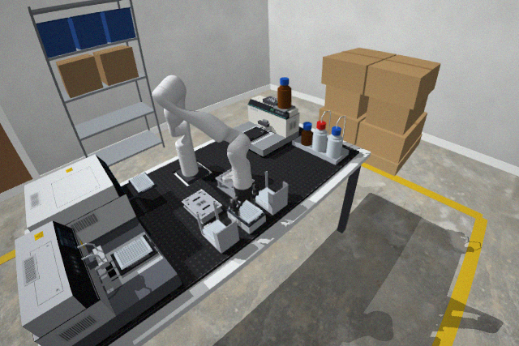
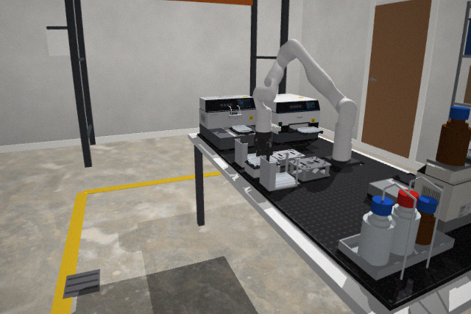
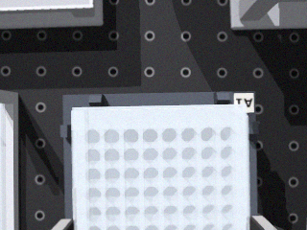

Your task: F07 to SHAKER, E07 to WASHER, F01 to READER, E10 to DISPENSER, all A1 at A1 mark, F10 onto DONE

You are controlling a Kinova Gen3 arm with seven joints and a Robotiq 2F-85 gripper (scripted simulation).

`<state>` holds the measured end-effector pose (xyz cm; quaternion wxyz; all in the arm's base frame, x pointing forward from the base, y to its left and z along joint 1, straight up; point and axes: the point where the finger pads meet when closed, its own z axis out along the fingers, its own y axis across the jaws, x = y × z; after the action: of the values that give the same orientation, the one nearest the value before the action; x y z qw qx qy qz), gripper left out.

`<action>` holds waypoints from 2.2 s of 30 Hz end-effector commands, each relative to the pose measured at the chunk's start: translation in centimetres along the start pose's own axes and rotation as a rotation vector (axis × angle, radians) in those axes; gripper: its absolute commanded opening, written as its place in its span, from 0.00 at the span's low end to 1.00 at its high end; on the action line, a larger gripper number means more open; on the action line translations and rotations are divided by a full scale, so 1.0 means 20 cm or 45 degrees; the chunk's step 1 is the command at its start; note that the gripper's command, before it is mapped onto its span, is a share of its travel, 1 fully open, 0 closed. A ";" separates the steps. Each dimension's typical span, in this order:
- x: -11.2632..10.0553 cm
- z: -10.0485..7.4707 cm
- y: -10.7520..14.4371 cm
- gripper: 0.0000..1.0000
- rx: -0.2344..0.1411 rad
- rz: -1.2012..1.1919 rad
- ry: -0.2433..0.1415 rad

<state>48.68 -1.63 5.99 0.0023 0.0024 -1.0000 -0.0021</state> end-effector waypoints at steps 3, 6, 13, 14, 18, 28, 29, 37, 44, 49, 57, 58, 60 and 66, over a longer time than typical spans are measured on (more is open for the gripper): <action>0.00 0.00 0.00 0.94 0.000 0.000 -0.003; 0.00 0.00 0.00 0.94 0.000 0.000 -0.003; 0.00 0.00 0.00 1.00 0.000 0.000 -0.003; 0.00 0.00 0.00 1.00 0.000 0.000 -0.003; 0.00 0.00 0.00 1.00 0.000 0.000 -0.003; 0.00 0.00 0.00 1.00 0.000 0.000 -0.003; 0.00 0.00 0.00 1.00 0.000 0.000 -0.003; 0.00 -0.03 0.00 1.00 0.000 0.000 -0.003; 0.00 -0.08 0.00 1.00 0.000 0.000 -0.003; 0.00 -0.11 0.00 1.00 0.000 0.000 -0.003; 0.00 -0.15 0.00 1.00 0.000 0.000 -0.003; 0.00 -0.16 0.00 1.00 0.000 0.000 -0.003; 0.00 -0.17 0.00 1.00 0.000 0.000 -0.003; 0.00 -0.21 0.00 1.00 0.000 0.000 -0.003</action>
<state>48.70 -1.65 9.81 0.0022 0.0024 -1.0000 -0.0021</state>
